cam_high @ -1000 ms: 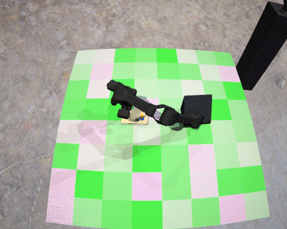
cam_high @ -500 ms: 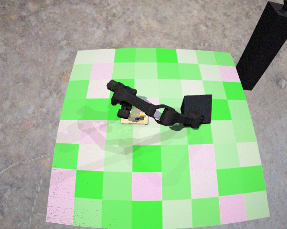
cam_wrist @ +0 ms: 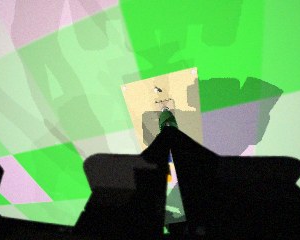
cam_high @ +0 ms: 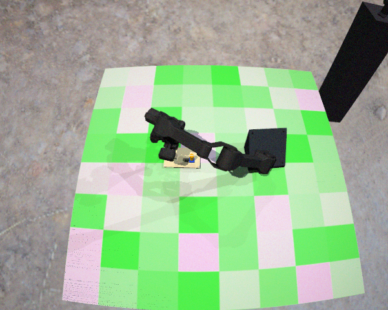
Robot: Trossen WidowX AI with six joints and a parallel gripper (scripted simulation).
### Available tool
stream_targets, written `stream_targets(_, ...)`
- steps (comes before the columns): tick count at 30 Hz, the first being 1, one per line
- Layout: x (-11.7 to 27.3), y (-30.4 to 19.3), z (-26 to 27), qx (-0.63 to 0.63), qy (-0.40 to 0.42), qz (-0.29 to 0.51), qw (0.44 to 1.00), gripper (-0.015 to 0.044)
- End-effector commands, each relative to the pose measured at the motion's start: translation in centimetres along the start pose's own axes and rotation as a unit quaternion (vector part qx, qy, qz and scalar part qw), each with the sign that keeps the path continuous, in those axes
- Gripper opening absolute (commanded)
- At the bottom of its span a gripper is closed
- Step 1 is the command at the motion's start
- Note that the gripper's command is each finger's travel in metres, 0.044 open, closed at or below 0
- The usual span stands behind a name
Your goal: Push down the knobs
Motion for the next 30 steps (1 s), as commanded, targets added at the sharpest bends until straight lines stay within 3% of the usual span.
stream_targets(1, -0.6, 0.0, 0.2, 0.002, 0.001, 0.002, 1.000, 0.0000)
stream_targets(30, -1.9, 0.0, 0.2, 0.002, 0.001, 0.002, 1.000, 0.0000)
Point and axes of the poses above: the point midway between the two fingers, 35 mm back from their tips, its own x axis back along the fingers, its own z axis across the jaws, y = z × x, the point moved 1 cm from there along x, back along the fingers, and after that the axes turned 15 degrees about -x, right-handed, at the moved point
